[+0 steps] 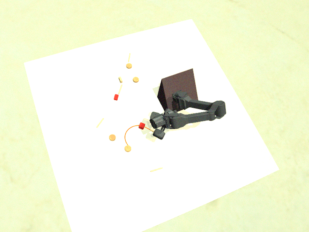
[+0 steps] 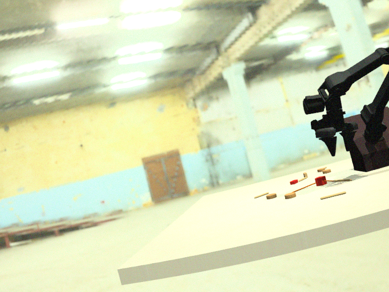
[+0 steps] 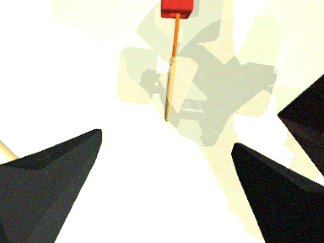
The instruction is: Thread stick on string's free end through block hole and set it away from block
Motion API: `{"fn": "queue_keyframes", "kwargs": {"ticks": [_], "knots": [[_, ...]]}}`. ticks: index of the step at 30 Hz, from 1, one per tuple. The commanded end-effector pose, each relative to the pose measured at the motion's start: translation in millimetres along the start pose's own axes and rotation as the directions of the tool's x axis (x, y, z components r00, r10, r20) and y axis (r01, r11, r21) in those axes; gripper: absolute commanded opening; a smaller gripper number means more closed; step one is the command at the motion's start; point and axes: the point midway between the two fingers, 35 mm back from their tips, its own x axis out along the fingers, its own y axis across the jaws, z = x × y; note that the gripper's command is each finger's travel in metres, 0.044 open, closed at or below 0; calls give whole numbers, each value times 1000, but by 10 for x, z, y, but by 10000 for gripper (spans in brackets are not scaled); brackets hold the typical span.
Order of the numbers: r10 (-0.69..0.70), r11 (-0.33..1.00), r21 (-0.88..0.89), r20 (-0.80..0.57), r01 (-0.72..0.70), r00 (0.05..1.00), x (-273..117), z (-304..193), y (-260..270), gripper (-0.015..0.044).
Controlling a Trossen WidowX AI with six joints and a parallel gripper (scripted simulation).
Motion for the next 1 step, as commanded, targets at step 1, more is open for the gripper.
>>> {"fn": "queue_keyframes", "kwargs": {"ticks": [1], "knots": [[-1,1000,0,-1,1,1000,-1,-2,-3,440]]}}
